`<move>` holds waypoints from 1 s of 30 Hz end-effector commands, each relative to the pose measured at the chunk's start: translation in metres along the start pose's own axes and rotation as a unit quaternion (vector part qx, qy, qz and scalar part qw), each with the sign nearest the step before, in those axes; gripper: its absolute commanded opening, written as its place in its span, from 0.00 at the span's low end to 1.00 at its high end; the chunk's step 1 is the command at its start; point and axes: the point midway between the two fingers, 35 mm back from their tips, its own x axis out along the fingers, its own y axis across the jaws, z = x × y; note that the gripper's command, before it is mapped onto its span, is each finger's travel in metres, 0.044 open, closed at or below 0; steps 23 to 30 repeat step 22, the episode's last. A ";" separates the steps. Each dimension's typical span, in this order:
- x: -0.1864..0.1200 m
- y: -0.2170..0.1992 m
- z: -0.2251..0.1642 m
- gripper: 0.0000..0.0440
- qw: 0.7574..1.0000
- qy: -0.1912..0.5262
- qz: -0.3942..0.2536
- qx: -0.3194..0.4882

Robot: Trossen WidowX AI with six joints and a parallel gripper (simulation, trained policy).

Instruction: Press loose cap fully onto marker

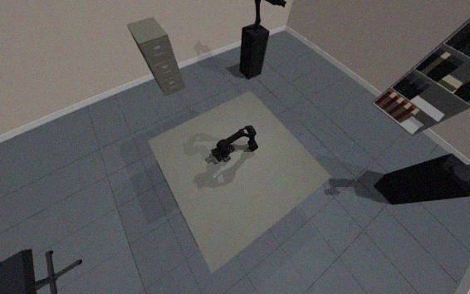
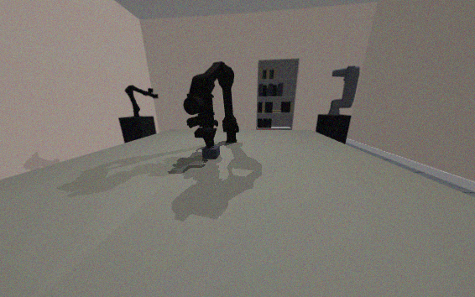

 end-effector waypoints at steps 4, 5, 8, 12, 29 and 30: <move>-0.001 -0.009 0.000 0.64 1.000 0.001 -0.007 -0.003; -0.001 -0.010 -0.001 0.70 1.000 0.001 -0.006 -0.004; -0.003 -0.013 -0.002 0.88 1.000 0.001 -0.003 -0.006; -0.008 -0.012 -0.002 1.00 1.000 -0.003 0.010 -0.007; -0.041 -0.009 0.001 1.00 0.999 -0.016 0.047 0.000; -0.041 -0.009 0.001 1.00 0.999 -0.016 0.047 0.000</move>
